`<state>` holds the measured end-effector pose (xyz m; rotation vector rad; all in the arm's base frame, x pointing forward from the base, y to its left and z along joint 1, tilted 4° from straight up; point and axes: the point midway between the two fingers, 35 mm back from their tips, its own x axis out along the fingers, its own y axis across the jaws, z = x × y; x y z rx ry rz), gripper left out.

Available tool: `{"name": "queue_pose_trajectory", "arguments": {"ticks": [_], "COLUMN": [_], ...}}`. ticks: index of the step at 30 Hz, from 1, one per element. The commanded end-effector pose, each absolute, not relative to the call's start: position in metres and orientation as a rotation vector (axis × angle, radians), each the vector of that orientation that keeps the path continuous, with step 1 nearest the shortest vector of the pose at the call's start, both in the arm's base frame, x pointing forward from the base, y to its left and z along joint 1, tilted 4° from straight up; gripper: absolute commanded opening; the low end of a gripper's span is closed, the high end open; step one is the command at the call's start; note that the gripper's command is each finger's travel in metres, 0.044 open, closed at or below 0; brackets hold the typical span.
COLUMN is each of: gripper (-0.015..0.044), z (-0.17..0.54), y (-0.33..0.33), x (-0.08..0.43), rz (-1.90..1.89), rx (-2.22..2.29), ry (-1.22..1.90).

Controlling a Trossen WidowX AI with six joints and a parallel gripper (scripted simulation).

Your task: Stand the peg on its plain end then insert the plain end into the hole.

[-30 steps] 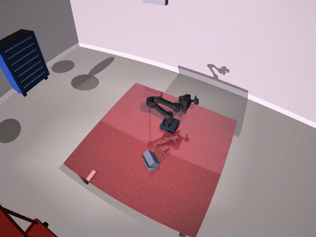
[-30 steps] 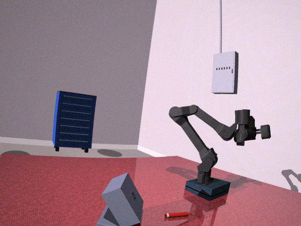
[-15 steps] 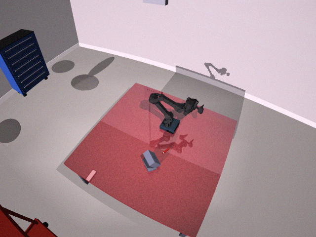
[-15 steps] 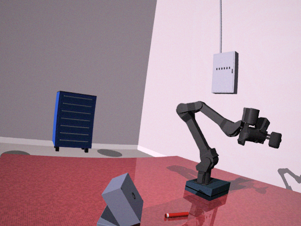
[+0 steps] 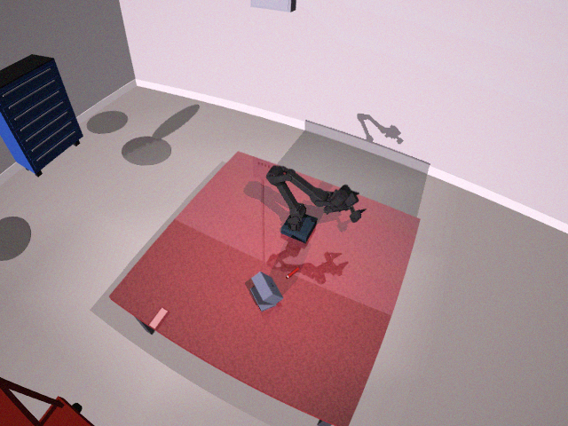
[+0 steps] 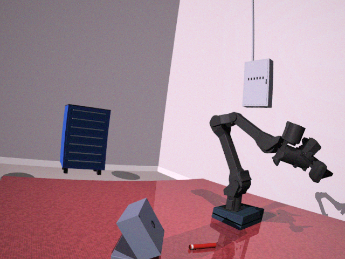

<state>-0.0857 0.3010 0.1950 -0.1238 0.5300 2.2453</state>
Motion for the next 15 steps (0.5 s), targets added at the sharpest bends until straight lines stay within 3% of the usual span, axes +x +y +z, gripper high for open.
{"name": "queue_pose_trajectory", "arguments": {"ticks": [1,15], "gripper": [0.044,0.044], "z": [0.189,0.161], "y": [0.313,0.331], "x": [-0.063,0.029], "rz": [2.124,1.665], "rx": [-0.115,-0.067], "ry": [0.617,0.889]}}
